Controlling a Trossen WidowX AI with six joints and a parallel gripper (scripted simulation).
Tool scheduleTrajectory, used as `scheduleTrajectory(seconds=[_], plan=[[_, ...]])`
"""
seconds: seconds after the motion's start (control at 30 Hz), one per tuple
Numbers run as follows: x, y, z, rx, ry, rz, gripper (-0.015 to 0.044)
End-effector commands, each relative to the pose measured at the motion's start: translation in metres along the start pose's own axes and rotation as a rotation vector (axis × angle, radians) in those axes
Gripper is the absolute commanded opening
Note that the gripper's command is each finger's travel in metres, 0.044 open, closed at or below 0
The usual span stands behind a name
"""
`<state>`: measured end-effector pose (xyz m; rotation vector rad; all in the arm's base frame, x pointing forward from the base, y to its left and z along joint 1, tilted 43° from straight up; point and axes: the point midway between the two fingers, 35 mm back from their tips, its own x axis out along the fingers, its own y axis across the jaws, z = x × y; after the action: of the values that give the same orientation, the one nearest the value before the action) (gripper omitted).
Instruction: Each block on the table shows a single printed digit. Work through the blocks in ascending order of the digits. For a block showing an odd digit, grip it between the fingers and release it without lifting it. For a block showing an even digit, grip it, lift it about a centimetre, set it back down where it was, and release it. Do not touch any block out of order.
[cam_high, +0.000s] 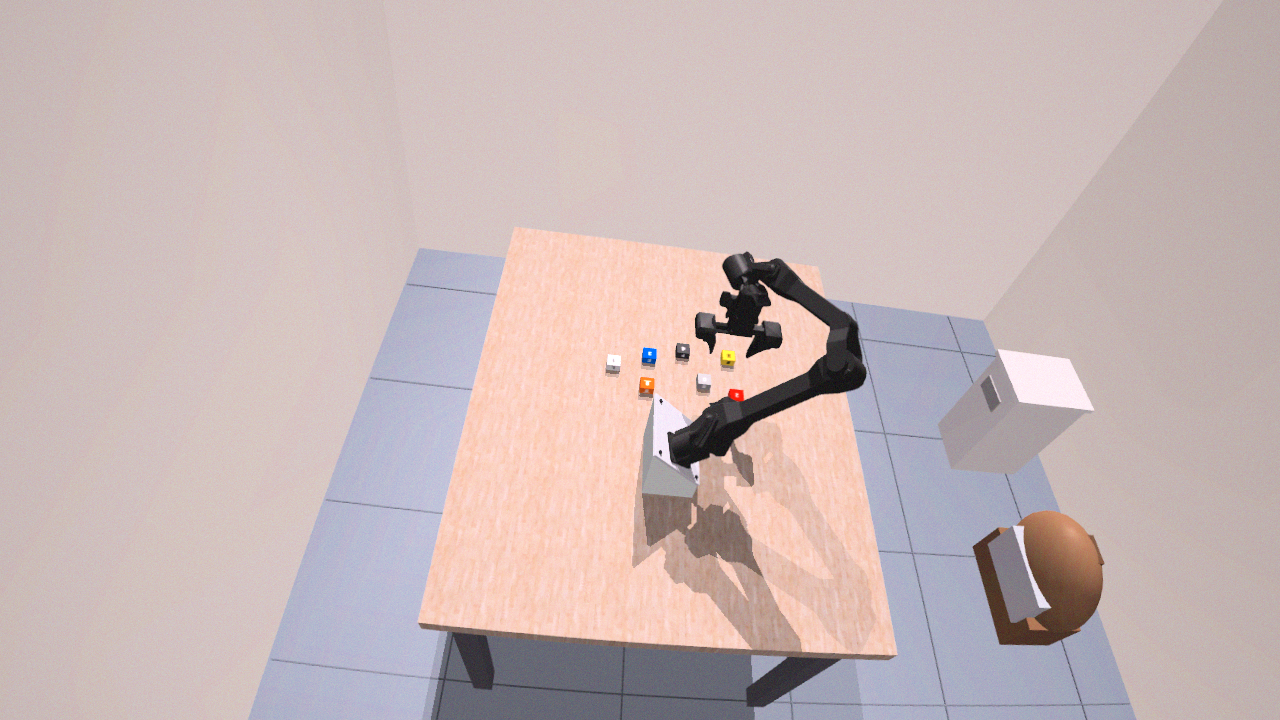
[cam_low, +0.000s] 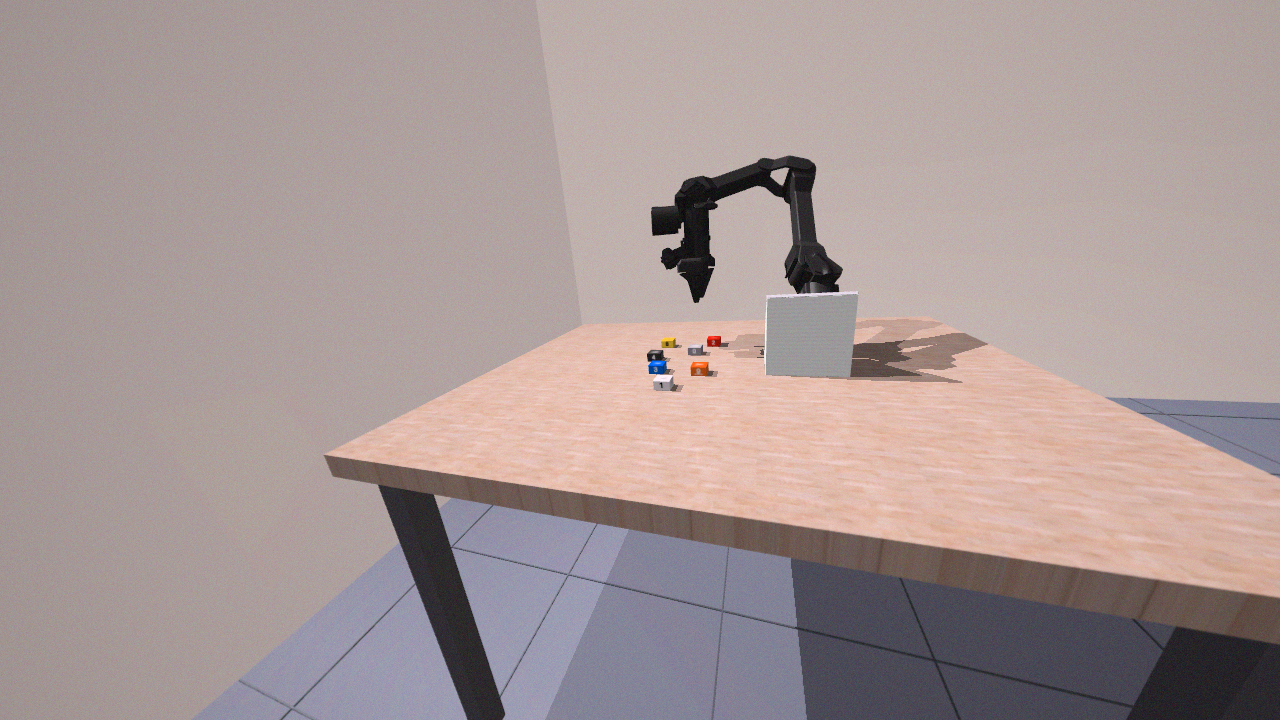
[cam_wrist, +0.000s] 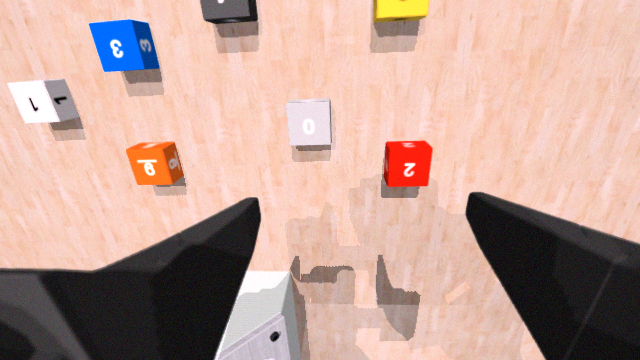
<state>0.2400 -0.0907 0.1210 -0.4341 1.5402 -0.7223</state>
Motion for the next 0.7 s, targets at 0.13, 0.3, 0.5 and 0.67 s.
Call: scheduleTrajectory(seconds=[0.13,0.3,0.5,0.67], plan=[[0.0014,0.0364,0.0158,0.004,-0.001,-0.012,0.04],[0.0014,0.0364,0.0158,0.004,-0.001,-0.012,0.04],[0.0014,0.0364,0.0158,0.004,-0.001,-0.012,0.04],[0.0014,0.0364,0.0158,0.004,-0.001,-0.012,0.04]])
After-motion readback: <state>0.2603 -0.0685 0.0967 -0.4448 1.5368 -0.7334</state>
